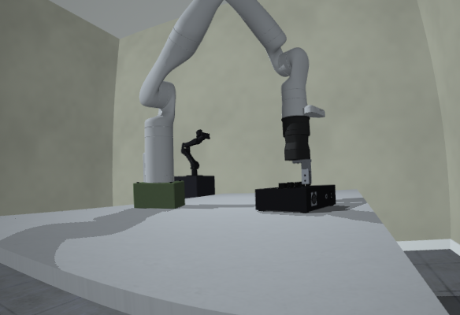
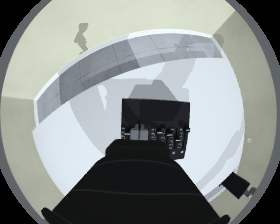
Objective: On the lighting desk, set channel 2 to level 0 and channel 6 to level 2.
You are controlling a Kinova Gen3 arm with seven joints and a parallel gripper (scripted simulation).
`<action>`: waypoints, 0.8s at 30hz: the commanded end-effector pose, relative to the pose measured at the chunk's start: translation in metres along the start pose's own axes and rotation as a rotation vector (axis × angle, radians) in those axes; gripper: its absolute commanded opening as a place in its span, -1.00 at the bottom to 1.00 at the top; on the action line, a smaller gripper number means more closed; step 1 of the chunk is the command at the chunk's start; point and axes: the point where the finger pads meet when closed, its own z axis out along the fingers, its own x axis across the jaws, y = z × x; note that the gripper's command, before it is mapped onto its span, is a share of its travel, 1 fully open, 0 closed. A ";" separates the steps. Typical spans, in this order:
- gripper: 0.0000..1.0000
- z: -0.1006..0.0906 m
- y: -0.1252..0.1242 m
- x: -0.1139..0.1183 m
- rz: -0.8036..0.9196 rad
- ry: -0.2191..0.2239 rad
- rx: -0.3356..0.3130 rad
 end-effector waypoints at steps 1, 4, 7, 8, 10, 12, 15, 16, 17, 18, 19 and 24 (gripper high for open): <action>-1.00 -0.001 0.002 -0.001 -0.004 -0.001 0.007; -1.00 -0.001 0.004 -0.001 -0.004 -0.001 0.007; -1.00 -0.001 0.006 -0.001 -0.004 -0.001 0.007; -1.00 -0.001 0.006 -0.001 -0.004 -0.001 0.007; -1.00 -0.001 0.007 -0.001 -0.004 -0.001 0.007; -1.00 -0.001 0.007 -0.001 -0.004 -0.001 0.007; -1.00 -0.001 0.009 -0.001 -0.004 -0.001 0.007; -1.00 -0.001 0.010 -0.001 -0.004 -0.001 0.007; -1.00 -0.001 0.010 -0.001 -0.004 -0.001 0.007; -1.00 -0.001 0.011 -0.001 -0.004 -0.001 0.007; -1.00 -0.001 0.012 -0.001 -0.004 -0.001 0.007; -1.00 -0.001 0.014 -0.001 -0.004 -0.001 0.007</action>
